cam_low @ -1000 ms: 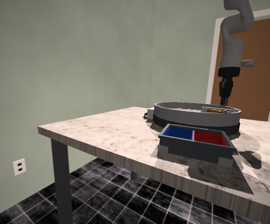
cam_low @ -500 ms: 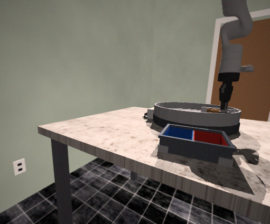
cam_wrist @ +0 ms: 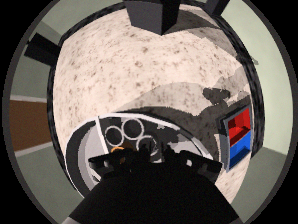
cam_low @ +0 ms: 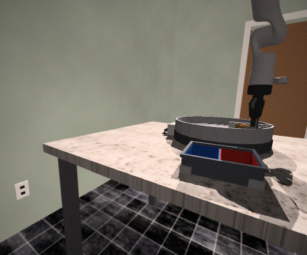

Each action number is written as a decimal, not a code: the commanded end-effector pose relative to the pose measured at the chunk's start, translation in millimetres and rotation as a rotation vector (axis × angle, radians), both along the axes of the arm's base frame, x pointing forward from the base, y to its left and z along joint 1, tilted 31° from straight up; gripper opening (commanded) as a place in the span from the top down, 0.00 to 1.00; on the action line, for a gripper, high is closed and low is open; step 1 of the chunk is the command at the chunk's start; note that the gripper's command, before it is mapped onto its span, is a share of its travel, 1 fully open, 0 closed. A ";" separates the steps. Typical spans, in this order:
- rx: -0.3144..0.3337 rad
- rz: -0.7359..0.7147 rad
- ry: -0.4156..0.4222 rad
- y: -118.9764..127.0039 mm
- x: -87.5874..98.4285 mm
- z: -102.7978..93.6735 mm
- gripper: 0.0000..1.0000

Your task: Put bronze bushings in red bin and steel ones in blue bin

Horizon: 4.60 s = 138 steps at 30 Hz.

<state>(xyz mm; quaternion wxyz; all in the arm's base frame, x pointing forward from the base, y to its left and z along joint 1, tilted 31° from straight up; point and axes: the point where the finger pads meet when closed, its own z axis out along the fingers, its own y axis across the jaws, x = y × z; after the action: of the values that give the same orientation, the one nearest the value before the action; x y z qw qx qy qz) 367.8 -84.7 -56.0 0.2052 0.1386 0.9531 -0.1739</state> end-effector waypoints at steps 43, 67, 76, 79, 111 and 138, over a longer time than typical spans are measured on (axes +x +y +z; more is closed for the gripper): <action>-0.002 -0.001 0.002 -8.7 5.9 -16.6 1.00; 0.000 0.001 0.000 -7.6 7.2 -16.6 1.00; 0.000 0.001 0.000 -7.6 7.2 -16.6 1.00; 0.000 0.001 0.000 -7.6 7.2 -16.6 1.00; -0.003 -0.002 0.002 -5.3 5.2 -11.5 1.00; -0.003 -0.002 0.002 -2.9 3.1 -6.4 1.00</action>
<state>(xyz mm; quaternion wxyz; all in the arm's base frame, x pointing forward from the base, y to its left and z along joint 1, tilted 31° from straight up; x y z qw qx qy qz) 370.9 -87.9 -62.8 0.2041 0.1389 0.9530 -0.1757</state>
